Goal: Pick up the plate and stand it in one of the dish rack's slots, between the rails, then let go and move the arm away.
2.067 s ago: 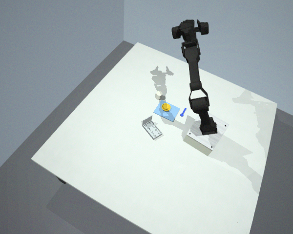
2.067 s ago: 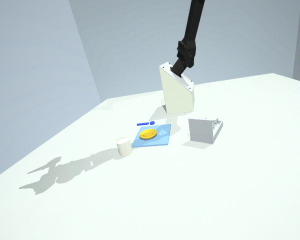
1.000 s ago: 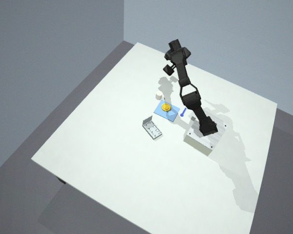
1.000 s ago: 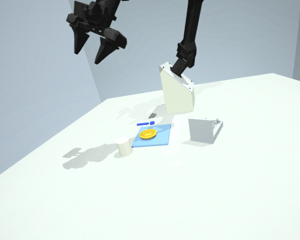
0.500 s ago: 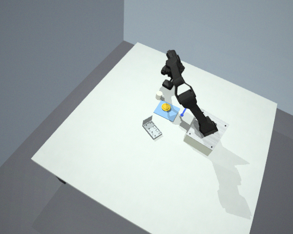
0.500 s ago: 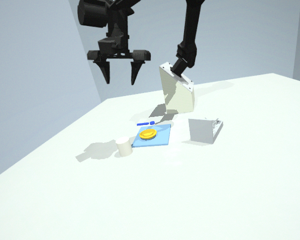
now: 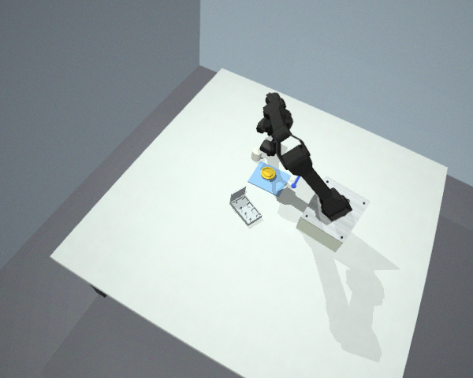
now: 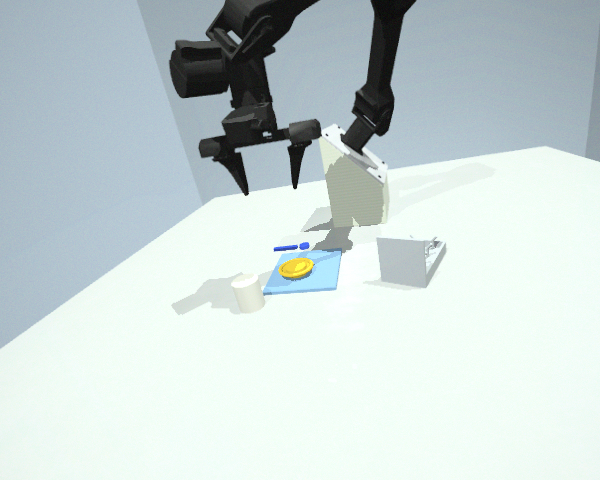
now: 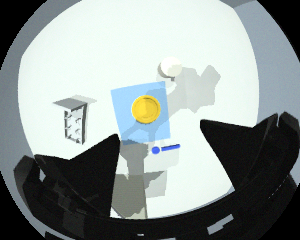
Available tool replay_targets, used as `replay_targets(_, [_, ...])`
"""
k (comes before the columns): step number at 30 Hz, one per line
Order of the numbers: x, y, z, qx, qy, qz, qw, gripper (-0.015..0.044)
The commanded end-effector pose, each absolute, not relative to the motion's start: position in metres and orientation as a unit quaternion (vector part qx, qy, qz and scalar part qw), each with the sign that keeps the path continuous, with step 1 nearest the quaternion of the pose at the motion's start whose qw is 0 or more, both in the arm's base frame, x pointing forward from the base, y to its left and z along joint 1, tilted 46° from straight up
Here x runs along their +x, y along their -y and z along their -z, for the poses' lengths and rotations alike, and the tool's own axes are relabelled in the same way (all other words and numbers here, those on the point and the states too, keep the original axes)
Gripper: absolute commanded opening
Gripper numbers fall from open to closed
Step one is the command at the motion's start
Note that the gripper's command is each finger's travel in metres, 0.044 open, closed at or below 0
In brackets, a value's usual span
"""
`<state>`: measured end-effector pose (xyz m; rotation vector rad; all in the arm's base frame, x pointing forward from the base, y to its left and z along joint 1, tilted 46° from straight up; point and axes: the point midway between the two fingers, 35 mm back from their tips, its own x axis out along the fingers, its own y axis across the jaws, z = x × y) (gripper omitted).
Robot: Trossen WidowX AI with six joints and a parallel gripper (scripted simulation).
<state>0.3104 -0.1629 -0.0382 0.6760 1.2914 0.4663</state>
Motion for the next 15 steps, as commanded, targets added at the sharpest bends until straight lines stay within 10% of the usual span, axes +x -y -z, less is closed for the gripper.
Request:
replay_targets(1, [0.322, 0.113, 0.076, 0.312, -0.591, -0.223, 0.710, 0.0400])
replay_targets(15, [0.325, 0.079, 0.104, 0.314, -0.590, -0.226, 0.709, 0.0400])
